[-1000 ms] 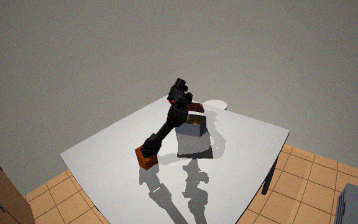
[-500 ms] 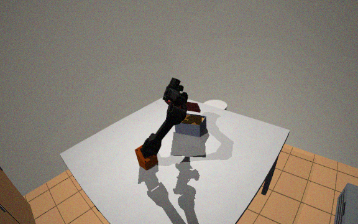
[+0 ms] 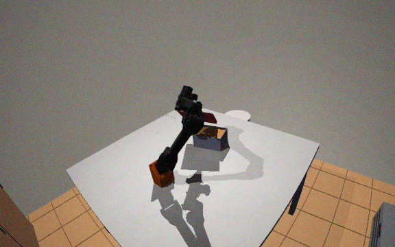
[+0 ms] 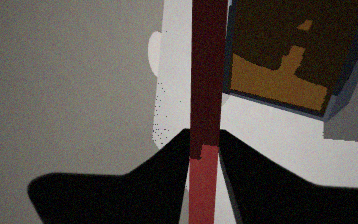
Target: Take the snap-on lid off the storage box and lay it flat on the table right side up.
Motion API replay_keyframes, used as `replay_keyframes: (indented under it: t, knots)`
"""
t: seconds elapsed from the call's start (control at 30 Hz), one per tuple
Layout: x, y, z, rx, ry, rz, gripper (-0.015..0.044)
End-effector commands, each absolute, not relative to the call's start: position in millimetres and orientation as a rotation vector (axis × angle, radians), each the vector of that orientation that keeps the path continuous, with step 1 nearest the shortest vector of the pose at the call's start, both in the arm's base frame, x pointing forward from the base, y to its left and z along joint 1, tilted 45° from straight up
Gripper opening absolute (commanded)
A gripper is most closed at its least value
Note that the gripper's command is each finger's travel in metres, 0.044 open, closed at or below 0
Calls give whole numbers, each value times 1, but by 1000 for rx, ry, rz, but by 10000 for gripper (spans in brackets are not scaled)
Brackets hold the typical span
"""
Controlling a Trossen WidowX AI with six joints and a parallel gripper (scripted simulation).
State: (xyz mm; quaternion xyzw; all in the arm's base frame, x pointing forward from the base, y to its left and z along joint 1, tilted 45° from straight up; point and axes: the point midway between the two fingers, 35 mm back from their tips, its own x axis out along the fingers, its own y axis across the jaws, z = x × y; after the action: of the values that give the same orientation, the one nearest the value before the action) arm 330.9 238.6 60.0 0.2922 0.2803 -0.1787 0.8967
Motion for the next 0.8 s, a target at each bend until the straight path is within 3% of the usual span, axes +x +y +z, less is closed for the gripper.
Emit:
replay_keyframes:
  t: [0.0, 0.77]
  knots:
    - [326, 245, 56, 612, 575, -366, 0]
    - [302, 271, 27, 614, 577, -366, 0]
